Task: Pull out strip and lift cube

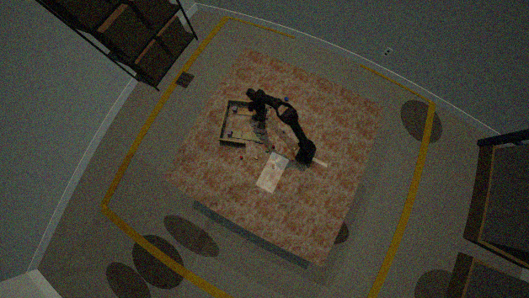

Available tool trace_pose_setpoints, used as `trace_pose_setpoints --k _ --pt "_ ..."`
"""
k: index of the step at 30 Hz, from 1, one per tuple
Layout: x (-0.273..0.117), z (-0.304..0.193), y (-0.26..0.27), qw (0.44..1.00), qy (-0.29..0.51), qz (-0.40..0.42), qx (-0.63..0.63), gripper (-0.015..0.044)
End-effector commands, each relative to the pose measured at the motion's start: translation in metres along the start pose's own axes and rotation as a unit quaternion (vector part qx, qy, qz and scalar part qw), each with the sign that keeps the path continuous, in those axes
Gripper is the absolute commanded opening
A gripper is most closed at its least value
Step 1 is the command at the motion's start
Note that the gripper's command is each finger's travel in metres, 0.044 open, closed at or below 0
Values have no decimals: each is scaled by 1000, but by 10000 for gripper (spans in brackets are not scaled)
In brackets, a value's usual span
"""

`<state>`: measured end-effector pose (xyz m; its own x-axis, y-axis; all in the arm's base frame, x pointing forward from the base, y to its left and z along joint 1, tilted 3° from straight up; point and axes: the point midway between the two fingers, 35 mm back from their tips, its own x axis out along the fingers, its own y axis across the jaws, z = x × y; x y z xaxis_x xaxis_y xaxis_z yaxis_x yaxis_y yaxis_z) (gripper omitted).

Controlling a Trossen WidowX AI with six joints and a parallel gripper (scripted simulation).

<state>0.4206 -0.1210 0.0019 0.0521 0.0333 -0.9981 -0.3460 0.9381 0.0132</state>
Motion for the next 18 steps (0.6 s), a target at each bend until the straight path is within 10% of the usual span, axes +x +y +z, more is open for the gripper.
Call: trace_pose_setpoints --k 1,18 --pt "1 0 0 1000 0 -2 -2 0" --pt "3 1 -1 1000 0 -2 -2 0"
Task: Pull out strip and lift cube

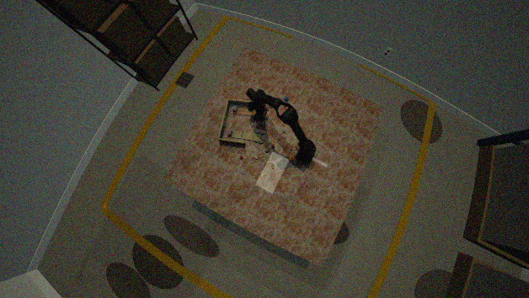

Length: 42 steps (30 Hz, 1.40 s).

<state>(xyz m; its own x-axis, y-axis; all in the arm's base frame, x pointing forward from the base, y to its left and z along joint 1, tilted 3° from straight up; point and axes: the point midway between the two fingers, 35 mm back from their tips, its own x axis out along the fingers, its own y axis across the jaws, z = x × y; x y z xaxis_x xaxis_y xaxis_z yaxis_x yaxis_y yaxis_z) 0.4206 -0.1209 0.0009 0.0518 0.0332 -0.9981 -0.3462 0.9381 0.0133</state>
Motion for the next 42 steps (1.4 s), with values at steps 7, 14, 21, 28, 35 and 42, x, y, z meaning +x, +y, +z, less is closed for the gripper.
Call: trace_pose_setpoints --k 7,14,21,28,35,42 --pt "2 0 -1 1000 0 -2 -2 0" --pt "3 -11 0 1000 0 -2 -2 0" --pt "3 -22 0 1000 1 -2 -2 0" --pt "4 -33 0 1000 1 -2 -2 0" --pt "4 -43 0 1000 1 -2 -2 0" --pt "5 -54 0 1000 2 -2 -2 0"
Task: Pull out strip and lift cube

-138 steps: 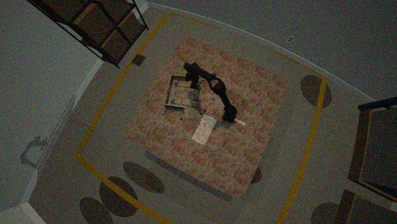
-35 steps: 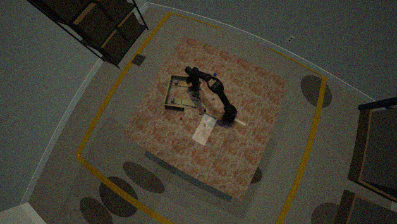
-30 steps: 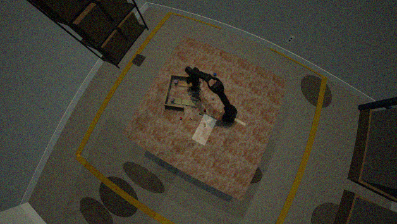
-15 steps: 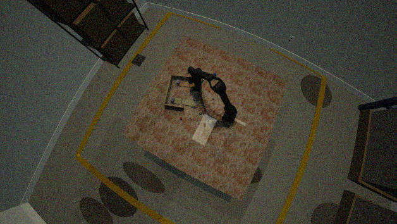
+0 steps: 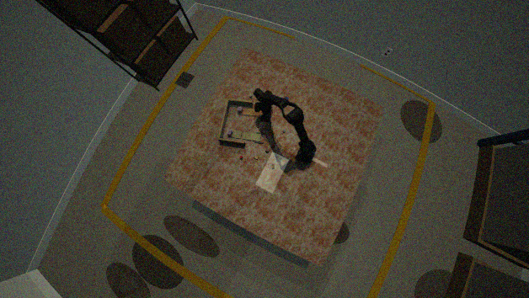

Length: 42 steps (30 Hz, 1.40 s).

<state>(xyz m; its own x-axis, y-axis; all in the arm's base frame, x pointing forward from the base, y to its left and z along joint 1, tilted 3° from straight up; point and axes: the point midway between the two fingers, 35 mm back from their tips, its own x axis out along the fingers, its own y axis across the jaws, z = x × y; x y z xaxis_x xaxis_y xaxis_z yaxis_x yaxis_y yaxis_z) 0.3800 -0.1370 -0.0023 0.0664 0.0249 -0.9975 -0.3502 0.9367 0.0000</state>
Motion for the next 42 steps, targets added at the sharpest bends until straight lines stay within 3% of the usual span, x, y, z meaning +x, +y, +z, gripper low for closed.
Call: trace_pose_setpoints --k 1,42 --pt "4 -12 1 1000 7 5 1 0" --pt "4 -75 2 1000 10 5 1 0"
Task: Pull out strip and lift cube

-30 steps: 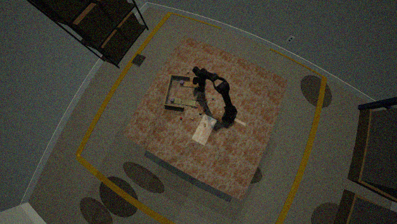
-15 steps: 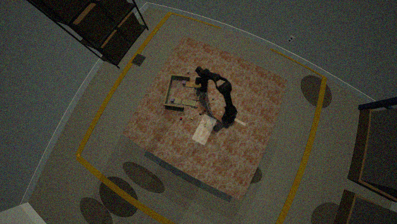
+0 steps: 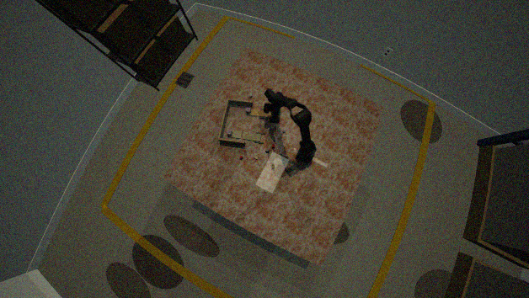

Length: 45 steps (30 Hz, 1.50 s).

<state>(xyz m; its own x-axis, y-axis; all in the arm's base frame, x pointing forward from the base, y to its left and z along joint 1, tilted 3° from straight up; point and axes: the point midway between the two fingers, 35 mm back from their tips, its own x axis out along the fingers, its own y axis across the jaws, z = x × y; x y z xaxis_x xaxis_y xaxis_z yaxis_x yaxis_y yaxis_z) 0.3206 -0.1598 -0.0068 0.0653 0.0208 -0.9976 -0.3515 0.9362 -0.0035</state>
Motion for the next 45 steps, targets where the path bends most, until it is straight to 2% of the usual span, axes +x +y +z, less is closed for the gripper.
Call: trace_pose_setpoints --k 1,45 --pt "4 -13 3 1000 8 6 1 0" --pt "4 -79 4 1000 11 6 1 0"
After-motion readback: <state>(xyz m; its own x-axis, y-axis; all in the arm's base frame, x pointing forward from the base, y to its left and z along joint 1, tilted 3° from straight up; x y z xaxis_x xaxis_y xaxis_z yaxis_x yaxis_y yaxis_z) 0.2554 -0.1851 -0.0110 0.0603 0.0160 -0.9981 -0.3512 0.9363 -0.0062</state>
